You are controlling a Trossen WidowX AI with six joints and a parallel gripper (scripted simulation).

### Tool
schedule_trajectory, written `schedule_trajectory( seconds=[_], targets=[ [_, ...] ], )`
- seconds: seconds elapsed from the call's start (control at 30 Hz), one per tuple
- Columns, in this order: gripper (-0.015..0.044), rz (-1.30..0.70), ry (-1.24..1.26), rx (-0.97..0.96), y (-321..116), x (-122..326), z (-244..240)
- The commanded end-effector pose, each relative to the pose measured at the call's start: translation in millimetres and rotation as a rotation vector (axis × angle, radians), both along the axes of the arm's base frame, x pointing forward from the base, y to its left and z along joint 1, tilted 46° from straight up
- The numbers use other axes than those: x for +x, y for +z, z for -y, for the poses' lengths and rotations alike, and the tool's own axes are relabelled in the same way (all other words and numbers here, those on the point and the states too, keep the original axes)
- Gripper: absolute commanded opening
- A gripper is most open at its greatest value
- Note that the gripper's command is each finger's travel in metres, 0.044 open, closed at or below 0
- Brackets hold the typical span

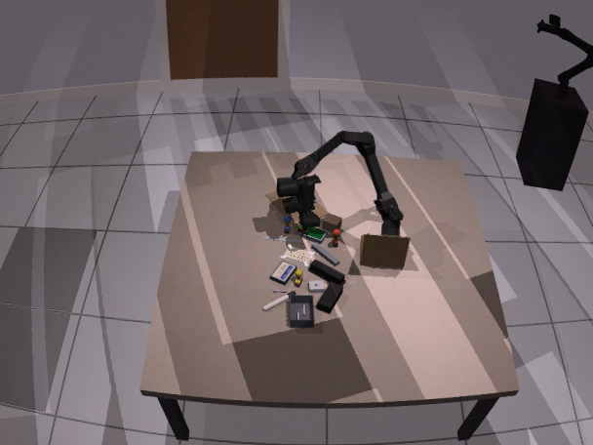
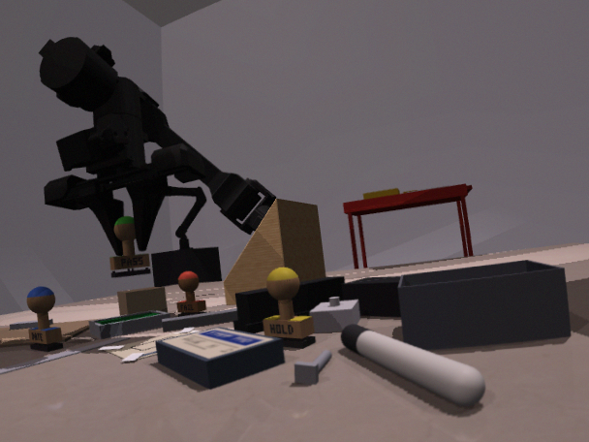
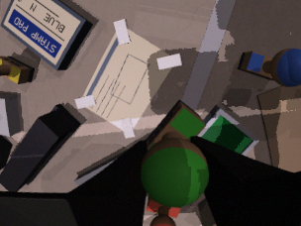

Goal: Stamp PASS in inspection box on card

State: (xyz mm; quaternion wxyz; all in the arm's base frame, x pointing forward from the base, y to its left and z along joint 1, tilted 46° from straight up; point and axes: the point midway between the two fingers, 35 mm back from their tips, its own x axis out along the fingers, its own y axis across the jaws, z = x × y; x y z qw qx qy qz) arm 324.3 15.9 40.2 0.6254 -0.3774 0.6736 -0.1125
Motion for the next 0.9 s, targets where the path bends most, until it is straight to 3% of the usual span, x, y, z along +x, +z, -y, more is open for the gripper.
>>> schedule_trajectory(
  seconds=[0.0, 0.27, 0.87],
  targets=[
    [0.0, -0.04, 0.044, 0.002, -10, 6, -12],
    [0.0, -0.125, 0.129, -0.006, -34, 15, -35],
    [0.0, -0.127, 0.131, -0.005, -42, 17, -29]
  ],
)
